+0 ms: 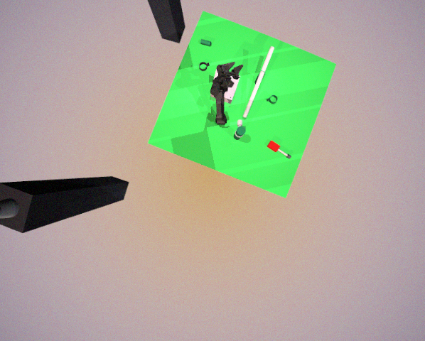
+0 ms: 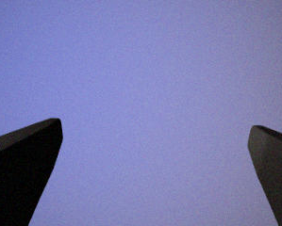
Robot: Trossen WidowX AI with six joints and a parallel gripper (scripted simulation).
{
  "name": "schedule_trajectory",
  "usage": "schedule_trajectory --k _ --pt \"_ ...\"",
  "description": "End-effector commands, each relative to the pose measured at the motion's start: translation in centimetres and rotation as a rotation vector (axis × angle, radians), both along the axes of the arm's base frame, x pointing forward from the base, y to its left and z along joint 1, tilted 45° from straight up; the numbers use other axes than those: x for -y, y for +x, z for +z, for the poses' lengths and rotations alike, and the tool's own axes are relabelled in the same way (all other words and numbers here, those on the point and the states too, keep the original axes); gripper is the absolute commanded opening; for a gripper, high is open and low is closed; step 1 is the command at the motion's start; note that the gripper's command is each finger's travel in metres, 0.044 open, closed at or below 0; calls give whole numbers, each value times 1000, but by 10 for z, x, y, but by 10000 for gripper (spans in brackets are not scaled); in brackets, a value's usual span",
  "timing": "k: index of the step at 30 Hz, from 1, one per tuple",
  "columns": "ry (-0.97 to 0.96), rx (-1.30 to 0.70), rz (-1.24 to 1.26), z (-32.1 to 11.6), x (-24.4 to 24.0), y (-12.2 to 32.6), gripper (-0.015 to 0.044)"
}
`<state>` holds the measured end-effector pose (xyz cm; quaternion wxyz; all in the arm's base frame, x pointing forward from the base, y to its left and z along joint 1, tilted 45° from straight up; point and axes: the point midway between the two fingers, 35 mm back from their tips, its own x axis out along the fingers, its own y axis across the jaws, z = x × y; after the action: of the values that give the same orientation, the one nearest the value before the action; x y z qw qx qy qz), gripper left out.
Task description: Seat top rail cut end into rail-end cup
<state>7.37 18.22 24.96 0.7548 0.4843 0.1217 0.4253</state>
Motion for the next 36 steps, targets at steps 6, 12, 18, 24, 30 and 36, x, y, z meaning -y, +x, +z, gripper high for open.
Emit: schedule_trajectory --k 6,12,18,24,30,36 --pt "-217 39 -121 -12 -10 19 440" --pt "-623 72 -313 -37 -16 62 440" --pt "-1031 -54 -530 -74 10 108 440" --pt "-1448 -261 -725 -103 62 142 440" --pt "-1861 -549 -854 -117 126 159 440" --pt "-2021 -685 -875 -118 151 162 440"
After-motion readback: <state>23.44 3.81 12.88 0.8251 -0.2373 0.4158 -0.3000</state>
